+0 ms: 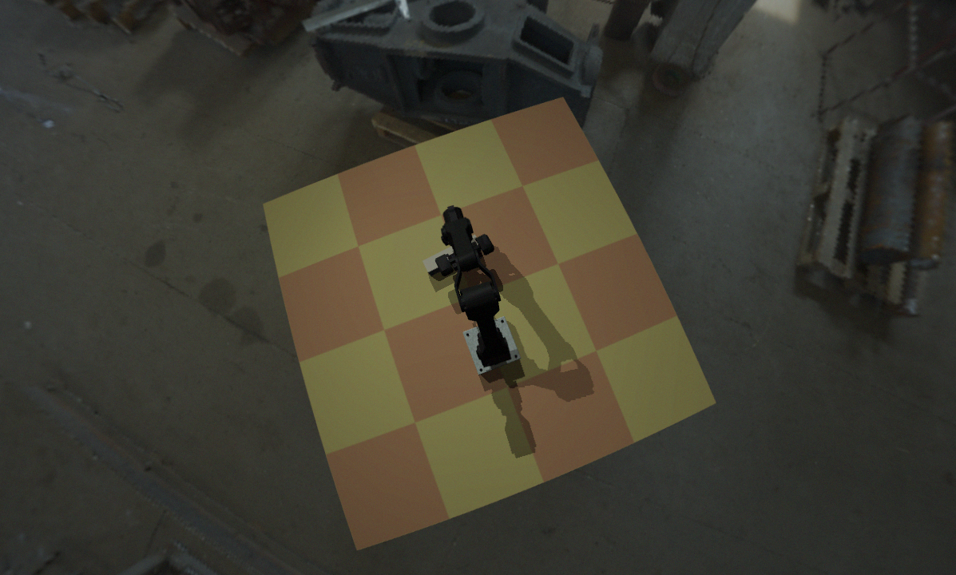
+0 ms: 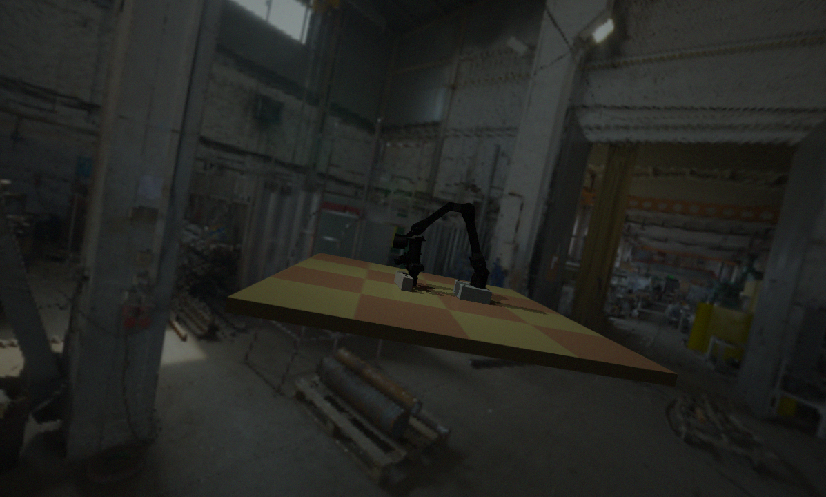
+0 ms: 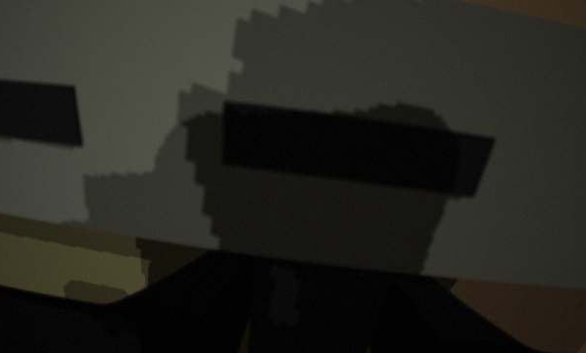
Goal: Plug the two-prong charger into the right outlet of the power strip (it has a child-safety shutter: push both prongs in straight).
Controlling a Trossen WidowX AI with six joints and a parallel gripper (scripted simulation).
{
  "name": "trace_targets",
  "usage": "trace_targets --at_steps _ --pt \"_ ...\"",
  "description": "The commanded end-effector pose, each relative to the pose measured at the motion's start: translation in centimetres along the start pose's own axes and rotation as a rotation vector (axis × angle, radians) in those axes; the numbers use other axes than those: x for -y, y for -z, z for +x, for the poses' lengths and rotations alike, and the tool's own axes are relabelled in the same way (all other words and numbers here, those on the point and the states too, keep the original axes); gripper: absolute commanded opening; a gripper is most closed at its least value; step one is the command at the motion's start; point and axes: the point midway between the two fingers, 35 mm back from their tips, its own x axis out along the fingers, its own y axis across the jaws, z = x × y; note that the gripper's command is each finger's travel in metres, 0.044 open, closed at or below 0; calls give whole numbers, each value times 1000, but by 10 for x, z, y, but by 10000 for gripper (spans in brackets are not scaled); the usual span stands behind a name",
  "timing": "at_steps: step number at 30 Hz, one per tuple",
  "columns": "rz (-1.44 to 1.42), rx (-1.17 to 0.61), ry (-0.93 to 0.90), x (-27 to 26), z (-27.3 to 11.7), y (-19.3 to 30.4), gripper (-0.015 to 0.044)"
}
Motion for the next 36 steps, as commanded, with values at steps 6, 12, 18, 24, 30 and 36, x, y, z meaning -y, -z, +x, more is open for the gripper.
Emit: trace_targets --at_steps 6,12,18,24,30,36 --pt "0 2 0 0 0 0 0" --pt "0 2 0 0 0 0 157" --pt "0 2 0 0 0 0 315" --pt "0 2 0 0 0 0 440" --pt "0 5 1 0 0 1 440" --pt "1 9 1 0 0 3 440"
